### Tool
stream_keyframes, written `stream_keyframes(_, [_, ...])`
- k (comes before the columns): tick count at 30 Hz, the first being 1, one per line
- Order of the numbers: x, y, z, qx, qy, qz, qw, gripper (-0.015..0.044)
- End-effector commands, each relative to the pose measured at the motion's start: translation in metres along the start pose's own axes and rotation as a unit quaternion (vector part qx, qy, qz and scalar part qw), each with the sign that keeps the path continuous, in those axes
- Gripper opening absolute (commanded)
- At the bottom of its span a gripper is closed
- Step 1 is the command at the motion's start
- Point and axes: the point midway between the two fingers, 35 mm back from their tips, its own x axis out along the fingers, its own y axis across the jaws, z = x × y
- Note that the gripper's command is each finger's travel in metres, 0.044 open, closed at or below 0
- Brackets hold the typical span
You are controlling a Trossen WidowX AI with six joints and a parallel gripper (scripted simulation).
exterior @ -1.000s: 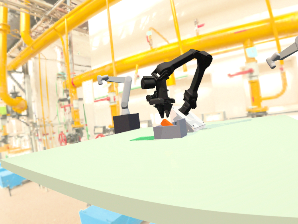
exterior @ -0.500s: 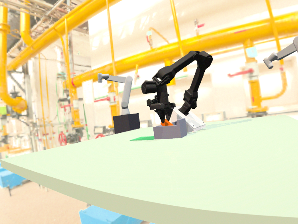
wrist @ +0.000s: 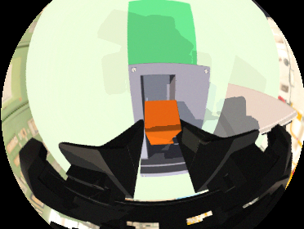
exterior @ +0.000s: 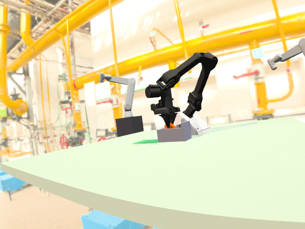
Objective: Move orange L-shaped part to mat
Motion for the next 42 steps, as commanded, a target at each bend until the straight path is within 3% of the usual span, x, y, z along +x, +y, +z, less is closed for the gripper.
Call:
stream_keyframes(1, [-0.001, 0.000, 0.000, -0.001, 0.000, 0.000, 1.000, 0.0142])
stream_keyframes(7, [-0.001, 0.000, 0.000, -0.001, 0.000, 0.000, 1.000, 0.0102])
stream_keyframes(11, [-0.001, 0.000, 0.000, -0.001, 0.000, 0.000, 1.000, 0.0000])
stream_keyframes(42, [-0.040, 0.000, 0.001, 0.003, 0.003, -0.001, 1.000, 0.0000])
